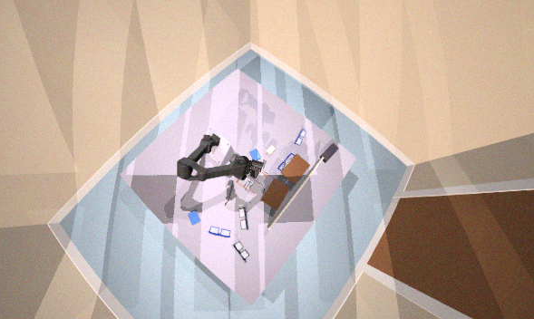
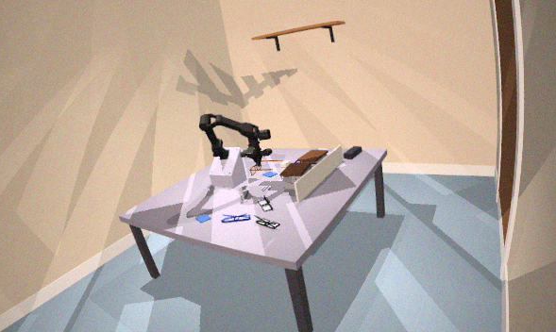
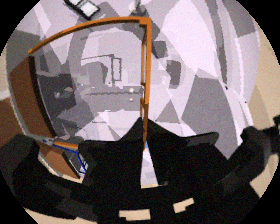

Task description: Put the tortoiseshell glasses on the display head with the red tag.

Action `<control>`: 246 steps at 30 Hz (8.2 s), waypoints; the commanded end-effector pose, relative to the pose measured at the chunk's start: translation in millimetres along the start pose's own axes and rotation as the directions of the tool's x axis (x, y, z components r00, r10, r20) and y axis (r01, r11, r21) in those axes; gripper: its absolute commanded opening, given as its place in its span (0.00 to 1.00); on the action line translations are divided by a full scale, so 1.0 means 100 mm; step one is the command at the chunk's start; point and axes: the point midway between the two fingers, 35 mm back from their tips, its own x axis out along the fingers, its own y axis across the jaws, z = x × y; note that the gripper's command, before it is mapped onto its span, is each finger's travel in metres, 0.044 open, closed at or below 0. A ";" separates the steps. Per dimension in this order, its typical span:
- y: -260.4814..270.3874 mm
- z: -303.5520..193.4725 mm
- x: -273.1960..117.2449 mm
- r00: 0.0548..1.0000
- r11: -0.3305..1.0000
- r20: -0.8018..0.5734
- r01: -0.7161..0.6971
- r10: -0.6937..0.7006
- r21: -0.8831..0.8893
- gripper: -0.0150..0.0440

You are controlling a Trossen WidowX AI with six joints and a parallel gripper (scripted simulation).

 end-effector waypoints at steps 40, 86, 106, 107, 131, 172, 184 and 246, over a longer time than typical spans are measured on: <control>-0.02 0.02 0.38 1.000 1.000 0.027 0.009 -0.008 -0.012 0.25; 0.39 0.01 0.42 1.000 1.000 0.024 -0.001 0.001 -0.011 0.25; 0.67 0.01 0.42 1.000 1.000 0.024 -0.002 0.002 -0.010 0.25; 0.69 0.01 0.42 1.000 1.000 0.024 -0.002 0.002 -0.009 0.25; 1.03 0.01 0.42 1.000 1.000 0.024 -0.004 0.004 -0.008 0.25; 1.54 0.02 0.41 1.000 1.000 0.024 -0.006 0.006 -0.006 0.25; 1.55 0.02 0.42 1.000 1.000 0.024 -0.006 0.006 -0.006 0.25; 1.54 0.01 0.14 1.000 1.000 0.010 -0.003 0.003 -0.006 0.44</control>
